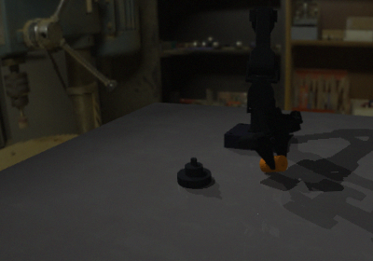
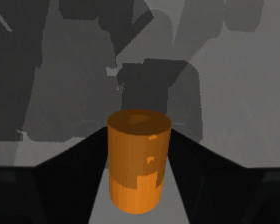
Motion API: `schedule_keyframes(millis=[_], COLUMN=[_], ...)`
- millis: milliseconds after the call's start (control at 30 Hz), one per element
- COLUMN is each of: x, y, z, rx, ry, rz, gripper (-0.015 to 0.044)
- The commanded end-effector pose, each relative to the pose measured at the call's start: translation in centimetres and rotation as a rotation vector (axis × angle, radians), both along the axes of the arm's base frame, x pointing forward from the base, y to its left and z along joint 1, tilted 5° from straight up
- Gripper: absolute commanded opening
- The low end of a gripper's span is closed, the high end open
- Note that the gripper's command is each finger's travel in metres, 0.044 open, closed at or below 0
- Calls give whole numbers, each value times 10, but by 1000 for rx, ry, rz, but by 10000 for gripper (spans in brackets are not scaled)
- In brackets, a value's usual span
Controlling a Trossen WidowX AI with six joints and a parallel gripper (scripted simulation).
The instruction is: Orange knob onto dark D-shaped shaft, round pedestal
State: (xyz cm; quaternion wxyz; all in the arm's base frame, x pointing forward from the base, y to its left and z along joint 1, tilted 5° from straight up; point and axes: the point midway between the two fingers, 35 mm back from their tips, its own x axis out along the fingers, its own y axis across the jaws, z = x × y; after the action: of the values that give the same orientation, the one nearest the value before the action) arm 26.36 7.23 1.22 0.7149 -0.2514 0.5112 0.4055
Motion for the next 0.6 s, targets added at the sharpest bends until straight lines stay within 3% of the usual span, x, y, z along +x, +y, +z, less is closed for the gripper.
schedule_keyframes(millis=[0,567], x=[-3,-13], y=[-3,-18], z=[2,4], rx=[52,273], ry=[-37,-182], rz=[1,-14], gripper=[179,179])
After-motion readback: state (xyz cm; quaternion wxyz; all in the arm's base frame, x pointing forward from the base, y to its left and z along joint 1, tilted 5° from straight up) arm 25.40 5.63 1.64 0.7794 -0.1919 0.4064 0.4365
